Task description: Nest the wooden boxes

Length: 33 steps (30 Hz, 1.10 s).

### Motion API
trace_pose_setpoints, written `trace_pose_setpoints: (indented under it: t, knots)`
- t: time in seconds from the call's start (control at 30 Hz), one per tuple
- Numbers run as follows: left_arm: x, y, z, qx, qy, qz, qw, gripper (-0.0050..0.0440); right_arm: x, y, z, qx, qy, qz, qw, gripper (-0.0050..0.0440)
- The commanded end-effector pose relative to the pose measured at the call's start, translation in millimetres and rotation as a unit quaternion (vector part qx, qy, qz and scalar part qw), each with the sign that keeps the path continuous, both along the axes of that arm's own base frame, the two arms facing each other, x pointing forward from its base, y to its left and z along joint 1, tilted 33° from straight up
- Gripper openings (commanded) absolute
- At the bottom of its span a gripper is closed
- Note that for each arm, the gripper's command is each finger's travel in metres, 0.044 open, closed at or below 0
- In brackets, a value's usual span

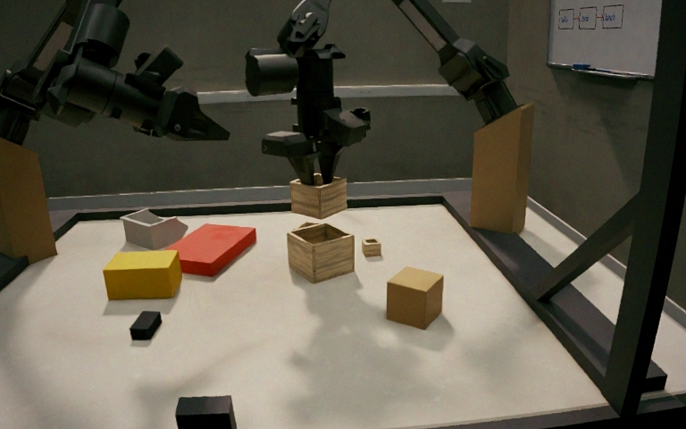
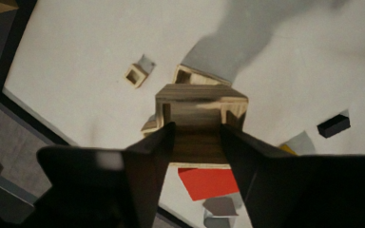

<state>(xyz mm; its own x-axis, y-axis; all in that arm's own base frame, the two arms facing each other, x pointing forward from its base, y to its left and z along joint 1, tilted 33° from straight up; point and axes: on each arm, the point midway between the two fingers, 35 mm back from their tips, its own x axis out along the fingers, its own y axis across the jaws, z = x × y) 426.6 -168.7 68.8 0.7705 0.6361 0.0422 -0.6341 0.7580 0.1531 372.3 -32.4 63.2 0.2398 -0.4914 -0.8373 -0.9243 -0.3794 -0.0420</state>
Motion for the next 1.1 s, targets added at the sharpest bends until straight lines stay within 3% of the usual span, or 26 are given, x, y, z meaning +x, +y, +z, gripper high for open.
trace_pose_setpoints:
  t: [0.0,0.47,1.07]
  knots:
    - [2.6,-2.1,5.7,-0.005,-0.008,-0.001,1.0,0.04,5.2,2.2,9.6,-0.016,0.019,0.063,0.998,0.0269]
    - [2.6,-2.1,5.7,-0.005,-0.008,-0.001,1.0,0.04,5.2,2.2,9.4,-0.068,0.12,0.235,0.962,0.0269]
    - [2.6,-2.1,5.7,-0.005,-0.008,-0.001,1.0,0.04,5.2,2.2,9.4,-0.133,0.246,0.447,0.85,0.0269]
